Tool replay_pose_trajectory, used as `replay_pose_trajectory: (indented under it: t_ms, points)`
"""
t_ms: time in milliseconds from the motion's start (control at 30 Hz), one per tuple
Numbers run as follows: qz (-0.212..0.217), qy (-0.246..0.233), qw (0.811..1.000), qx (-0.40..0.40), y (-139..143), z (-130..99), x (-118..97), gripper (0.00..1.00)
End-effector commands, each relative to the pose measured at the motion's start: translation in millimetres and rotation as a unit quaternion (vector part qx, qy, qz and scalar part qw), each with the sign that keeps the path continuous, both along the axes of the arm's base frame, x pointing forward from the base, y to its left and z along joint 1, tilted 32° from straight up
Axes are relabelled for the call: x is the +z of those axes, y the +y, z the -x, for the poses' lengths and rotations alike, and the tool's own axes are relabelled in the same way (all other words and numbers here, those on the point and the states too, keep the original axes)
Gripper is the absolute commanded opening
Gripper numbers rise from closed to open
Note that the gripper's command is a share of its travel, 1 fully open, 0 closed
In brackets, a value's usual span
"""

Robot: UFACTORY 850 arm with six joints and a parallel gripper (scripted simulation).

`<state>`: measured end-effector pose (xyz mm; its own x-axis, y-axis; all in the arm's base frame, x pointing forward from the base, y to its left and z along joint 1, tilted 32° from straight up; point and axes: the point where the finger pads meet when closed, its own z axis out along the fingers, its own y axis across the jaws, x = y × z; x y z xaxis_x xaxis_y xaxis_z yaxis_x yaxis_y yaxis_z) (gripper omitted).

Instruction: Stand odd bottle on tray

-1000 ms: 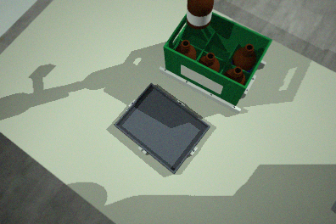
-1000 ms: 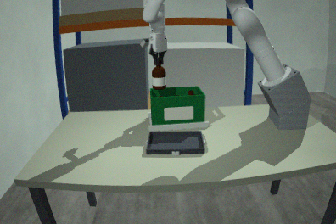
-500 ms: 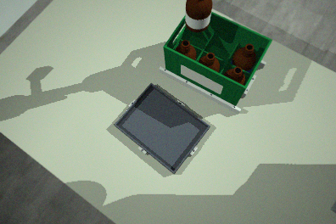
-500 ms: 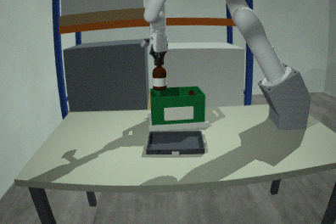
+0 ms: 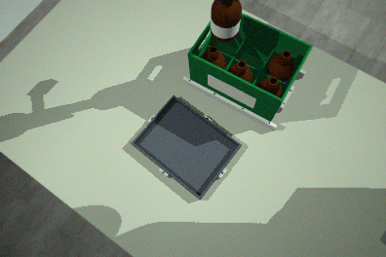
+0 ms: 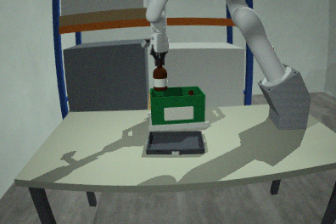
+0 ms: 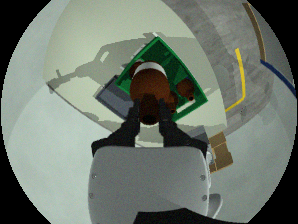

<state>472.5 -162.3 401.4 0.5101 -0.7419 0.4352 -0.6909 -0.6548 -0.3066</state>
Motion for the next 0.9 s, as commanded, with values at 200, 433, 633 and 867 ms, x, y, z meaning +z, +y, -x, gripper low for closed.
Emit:
replay_pose_trajectory:
  t_ms: [200, 433, 633, 867]
  points:
    - [0.001, -0.001, 1.000, 0.000, 11, 0, -1, 0.00]
    - [0.001, -0.001, 1.000, 0.000, 22, 0, -3, 0.00]
    - [0.001, -0.001, 1.000, 0.000, 32, 0, -4, 0.00]
    - [0.001, -0.001, 1.000, 0.000, 41, 0, -6, 0.00]
